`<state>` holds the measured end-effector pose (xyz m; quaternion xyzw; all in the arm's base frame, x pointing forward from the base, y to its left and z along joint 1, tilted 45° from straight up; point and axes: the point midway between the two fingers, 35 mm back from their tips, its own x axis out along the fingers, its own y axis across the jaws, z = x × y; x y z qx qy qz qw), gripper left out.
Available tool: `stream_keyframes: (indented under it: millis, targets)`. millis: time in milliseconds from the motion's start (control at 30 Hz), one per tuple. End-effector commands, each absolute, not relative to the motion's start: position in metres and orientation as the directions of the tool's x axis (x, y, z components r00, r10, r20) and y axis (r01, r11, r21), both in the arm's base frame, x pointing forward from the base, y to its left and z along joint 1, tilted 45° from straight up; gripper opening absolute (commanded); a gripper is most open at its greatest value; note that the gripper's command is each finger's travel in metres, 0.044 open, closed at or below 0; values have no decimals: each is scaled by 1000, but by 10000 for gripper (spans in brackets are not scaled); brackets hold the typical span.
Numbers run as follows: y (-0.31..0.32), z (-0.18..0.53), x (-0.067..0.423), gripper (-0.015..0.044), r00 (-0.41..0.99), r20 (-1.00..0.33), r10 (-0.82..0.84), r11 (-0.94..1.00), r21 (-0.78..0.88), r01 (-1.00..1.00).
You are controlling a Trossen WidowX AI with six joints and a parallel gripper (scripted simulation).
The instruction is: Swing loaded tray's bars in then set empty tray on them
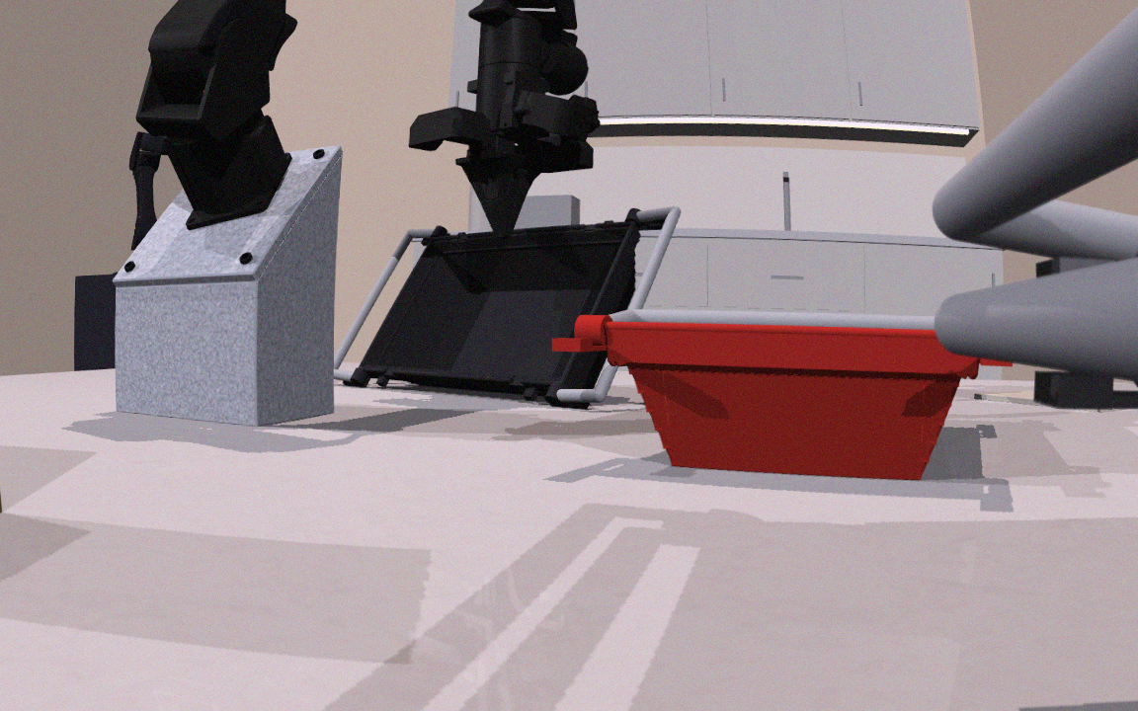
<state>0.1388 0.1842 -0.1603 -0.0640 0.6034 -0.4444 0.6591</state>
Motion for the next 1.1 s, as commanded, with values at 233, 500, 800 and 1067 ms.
stream_keyframes:
  millis: [233,500,800,1067]
  targets:
    - [177,-168,138,0,-123,-732,-670,593,-628,504]
    - [184,-174,143,0,-122,-732,-670,593,-627,505]
    - [192,-183,150,0,-122,-733,-669,594,-626,505]
    - [199,-190,156,0,-122,-733,-669,594,-626,505]
